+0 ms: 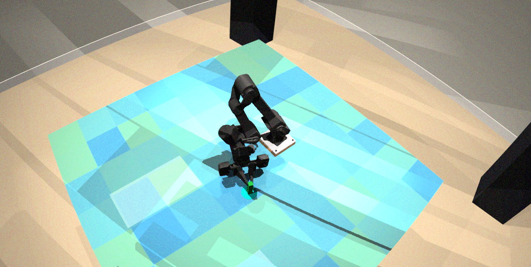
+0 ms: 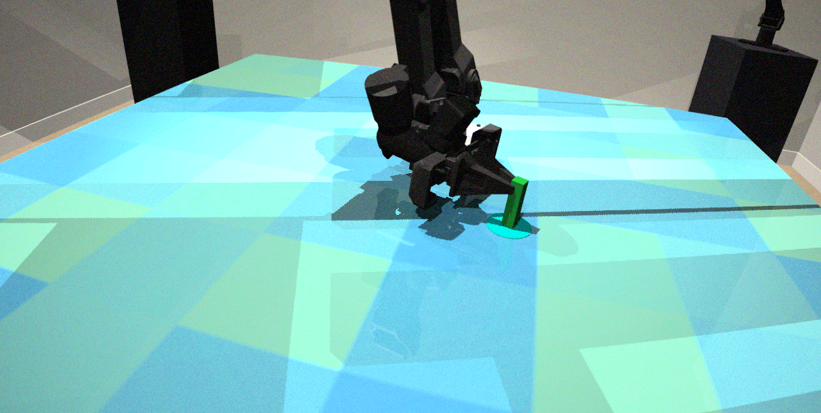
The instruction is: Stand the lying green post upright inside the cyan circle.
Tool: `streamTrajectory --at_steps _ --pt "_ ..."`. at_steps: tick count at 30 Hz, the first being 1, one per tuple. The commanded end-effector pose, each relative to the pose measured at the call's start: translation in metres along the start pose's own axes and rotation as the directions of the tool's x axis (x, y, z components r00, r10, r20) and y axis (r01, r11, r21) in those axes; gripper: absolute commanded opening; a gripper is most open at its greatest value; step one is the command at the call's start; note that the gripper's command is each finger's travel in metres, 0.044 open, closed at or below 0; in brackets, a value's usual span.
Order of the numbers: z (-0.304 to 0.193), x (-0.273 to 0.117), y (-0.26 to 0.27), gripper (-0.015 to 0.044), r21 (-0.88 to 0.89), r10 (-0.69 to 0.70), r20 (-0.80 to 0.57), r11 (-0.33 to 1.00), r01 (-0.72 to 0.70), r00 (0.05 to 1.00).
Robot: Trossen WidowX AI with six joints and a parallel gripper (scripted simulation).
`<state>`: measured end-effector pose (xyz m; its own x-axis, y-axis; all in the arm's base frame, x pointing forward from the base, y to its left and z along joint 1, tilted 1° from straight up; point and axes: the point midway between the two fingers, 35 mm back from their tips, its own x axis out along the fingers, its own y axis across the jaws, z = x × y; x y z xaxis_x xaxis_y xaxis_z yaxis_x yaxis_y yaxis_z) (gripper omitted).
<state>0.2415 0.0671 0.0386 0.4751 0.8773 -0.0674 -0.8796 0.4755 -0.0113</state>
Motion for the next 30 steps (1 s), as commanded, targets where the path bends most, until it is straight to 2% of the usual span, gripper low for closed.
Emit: streamTrajectory --at_steps 1,11,12,30 --pt "0.000 0.000 -0.001 0.0127 0.003 -0.003 -0.001 1.000 0.003 1.000" --pt "0.000 0.000 -0.001 0.0390 0.003 -0.003 -0.001 1.000 0.003 1.000" --pt "0.000 0.000 -0.001 0.0400 0.003 -0.003 -0.001 1.000 0.003 1.000" --pt "0.043 -0.002 -0.012 0.0400 0.004 -0.004 -0.001 1.000 0.004 1.000"
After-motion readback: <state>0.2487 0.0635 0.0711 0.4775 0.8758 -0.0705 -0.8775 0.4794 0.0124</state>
